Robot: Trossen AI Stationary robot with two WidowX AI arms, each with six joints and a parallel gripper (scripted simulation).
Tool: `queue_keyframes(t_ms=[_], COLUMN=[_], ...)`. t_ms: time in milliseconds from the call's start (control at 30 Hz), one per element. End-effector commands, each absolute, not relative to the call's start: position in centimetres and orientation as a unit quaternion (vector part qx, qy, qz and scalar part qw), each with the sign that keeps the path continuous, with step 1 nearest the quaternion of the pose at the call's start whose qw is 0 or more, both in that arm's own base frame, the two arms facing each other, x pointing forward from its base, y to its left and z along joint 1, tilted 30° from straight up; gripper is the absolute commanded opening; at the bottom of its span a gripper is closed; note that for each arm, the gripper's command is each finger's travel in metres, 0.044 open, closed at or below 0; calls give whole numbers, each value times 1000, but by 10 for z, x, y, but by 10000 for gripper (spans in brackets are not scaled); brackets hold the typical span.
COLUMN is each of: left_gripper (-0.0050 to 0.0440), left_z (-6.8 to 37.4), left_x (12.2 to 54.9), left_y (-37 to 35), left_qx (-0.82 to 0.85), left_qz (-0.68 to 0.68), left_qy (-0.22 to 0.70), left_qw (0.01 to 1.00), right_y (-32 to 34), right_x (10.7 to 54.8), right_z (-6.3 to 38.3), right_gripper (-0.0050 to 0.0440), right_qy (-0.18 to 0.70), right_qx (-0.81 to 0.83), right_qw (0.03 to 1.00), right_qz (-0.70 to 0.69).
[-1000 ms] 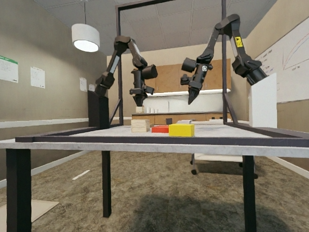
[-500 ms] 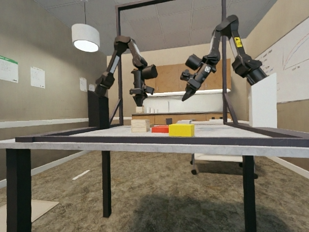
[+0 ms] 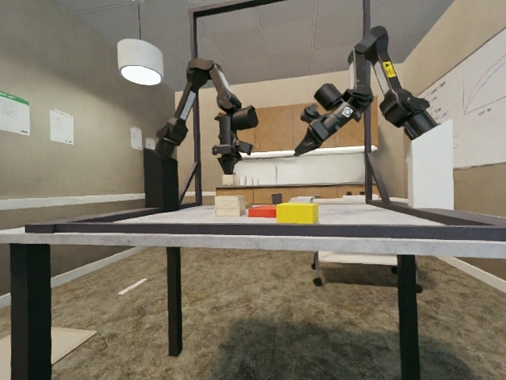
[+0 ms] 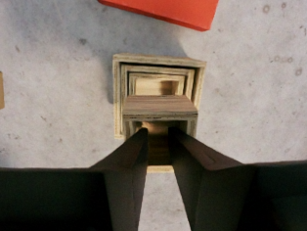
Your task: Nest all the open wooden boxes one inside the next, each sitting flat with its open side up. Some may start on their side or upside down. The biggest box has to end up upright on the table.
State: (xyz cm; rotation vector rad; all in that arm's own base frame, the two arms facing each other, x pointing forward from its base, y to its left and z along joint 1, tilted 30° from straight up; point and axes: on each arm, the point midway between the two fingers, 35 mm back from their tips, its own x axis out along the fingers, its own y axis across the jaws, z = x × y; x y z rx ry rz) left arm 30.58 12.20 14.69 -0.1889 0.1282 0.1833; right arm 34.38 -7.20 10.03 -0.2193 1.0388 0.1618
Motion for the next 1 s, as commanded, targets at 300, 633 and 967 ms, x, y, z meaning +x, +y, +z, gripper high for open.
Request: queue_keyframes(t_ms=[300, 633, 967], left_gripper=[400, 400, 400], left_z=[174, 185, 190], left_x=[283, 275, 276], left_y=[124, 122, 122], left_qx=[-80, -69, -64], left_qz=[89, 86, 86], left_qy=[-51, -85, -91], left_qw=[991, 990, 990], right_y=[-74, -74, -74], right_x=[346, 346, 348], right_z=[109, 109, 114], right_gripper=[144, 144, 144], right_qy=[484, 484, 485], right_qx=[-108, -108, 6], right_qw=[865, 865, 875], right_qz=[75, 75, 9])
